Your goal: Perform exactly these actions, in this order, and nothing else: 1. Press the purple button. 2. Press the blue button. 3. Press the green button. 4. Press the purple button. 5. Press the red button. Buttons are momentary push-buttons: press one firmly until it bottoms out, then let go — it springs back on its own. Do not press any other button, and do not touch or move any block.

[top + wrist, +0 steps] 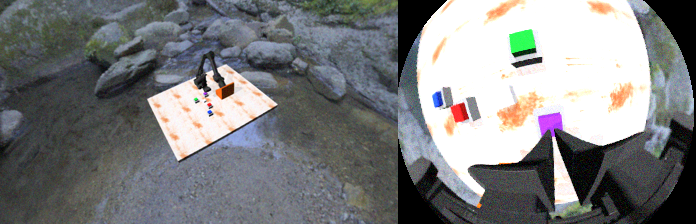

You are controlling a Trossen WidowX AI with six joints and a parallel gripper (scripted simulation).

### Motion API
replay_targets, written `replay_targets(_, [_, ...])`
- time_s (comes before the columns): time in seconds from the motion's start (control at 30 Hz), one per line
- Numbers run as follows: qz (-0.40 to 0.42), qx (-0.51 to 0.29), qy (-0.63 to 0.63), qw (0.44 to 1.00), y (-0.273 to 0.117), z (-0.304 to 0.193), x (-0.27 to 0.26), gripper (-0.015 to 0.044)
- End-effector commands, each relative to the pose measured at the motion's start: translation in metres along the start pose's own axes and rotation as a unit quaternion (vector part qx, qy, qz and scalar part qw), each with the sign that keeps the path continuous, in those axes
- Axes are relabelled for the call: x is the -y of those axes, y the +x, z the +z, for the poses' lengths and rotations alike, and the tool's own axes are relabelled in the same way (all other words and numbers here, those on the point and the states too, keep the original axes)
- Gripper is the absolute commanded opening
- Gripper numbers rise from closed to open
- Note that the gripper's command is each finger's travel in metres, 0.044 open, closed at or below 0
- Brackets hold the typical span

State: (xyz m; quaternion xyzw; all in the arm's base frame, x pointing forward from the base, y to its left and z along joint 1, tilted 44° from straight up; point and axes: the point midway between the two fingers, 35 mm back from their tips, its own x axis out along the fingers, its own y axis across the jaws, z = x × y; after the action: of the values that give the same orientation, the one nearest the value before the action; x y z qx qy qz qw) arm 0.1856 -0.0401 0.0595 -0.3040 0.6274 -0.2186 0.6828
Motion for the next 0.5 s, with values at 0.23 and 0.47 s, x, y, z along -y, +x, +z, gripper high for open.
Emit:
replay_targets(0.23, [-0.003,-0.002,-0.004,1.000,0.019,-0.002,0.000,0.0020])
replay_targets(0.47, [-0.004,-0.002,-0.003,1.000,0.027,-0.003,0.001,0.0020])
